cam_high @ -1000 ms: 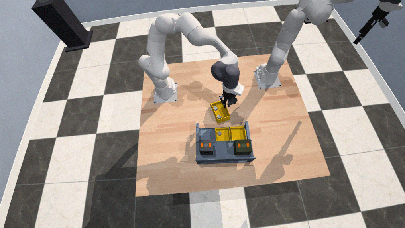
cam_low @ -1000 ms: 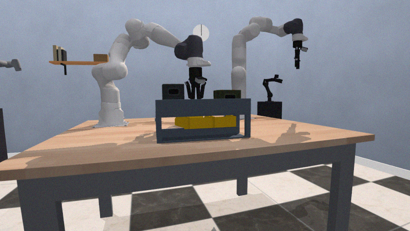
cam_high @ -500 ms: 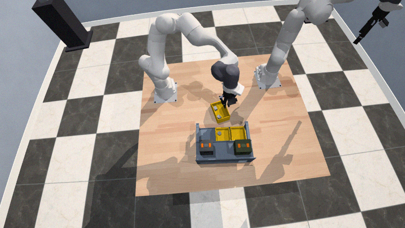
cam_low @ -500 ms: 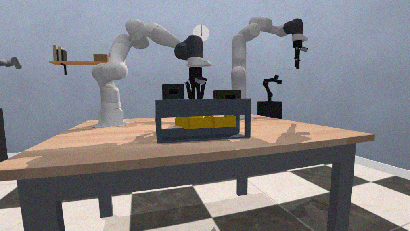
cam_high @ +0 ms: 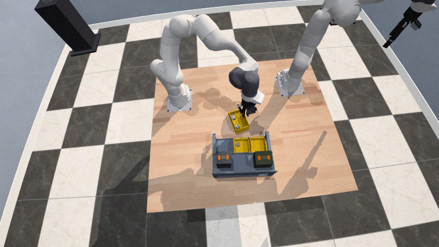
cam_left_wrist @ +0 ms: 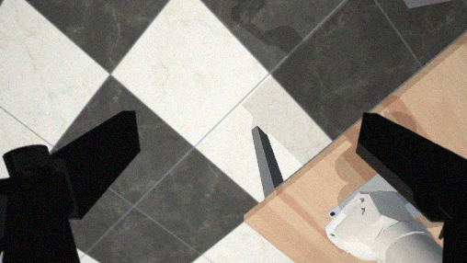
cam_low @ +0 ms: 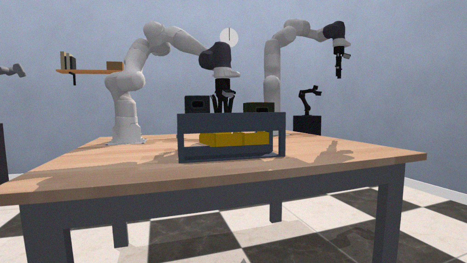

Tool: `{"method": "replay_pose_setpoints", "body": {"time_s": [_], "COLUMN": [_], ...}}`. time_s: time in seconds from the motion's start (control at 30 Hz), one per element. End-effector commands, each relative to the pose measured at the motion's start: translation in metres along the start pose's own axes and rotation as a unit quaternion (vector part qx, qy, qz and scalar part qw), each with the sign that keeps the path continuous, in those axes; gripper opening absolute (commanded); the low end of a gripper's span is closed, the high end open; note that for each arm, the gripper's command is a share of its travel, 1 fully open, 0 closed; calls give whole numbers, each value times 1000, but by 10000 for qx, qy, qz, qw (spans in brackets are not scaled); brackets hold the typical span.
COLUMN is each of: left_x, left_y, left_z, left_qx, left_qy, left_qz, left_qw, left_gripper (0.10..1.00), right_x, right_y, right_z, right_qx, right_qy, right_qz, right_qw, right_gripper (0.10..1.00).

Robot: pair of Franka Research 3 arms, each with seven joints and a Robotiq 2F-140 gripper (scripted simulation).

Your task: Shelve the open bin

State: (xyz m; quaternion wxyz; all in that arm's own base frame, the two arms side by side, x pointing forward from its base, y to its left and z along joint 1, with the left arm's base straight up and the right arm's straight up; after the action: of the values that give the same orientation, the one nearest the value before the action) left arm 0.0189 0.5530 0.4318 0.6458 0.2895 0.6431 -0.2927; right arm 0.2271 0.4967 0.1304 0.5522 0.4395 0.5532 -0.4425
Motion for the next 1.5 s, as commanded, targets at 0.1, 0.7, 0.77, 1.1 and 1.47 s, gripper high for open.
{"method": "replay_pose_setpoints", "body": {"time_s": [0.1, 0.7, 0.77, 1.1, 1.47], "left_x": [0, 0, 0, 0, 0], "left_y": [0, 0, 0, 0, 0], "left_z": [0, 0, 0, 0, 0], "left_qx": [1, 1, 1, 1, 1], "left_qy": [1, 1, 1, 1, 1], "left_qz": [0, 0, 0, 0, 0], "left_qw": [10000, 10000, 10000, 10000, 10000], "left_gripper": [1000, 1000, 1000, 1000, 1000], "right_x": [8, 28, 30, 34, 35], "right_y": [2, 2, 2, 2, 2], "right_z": [0, 0, 0, 0, 0], "right_qx": [-15, -15, -15, -15, -15], "right_qy": [8, 8, 8, 8, 8], "right_qz": [21, 21, 21, 21, 21], "right_qw": [10000, 10000, 10000, 10000, 10000], "right_gripper": [237, 237, 237, 237, 237]}}
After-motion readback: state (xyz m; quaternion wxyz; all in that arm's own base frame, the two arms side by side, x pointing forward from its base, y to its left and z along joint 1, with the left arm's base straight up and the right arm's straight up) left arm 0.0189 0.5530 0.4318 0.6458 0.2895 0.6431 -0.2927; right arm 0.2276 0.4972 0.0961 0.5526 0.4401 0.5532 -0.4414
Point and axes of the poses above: on each arm, the point where the finger pads meet when closed, its own x axis out along the fingers, its own z axis across the jaws, y = z × x, the point moved 2 cm from there along -x, back along the fingers, and after that the axes turned 1 degree about x, right-handed, at the moved point
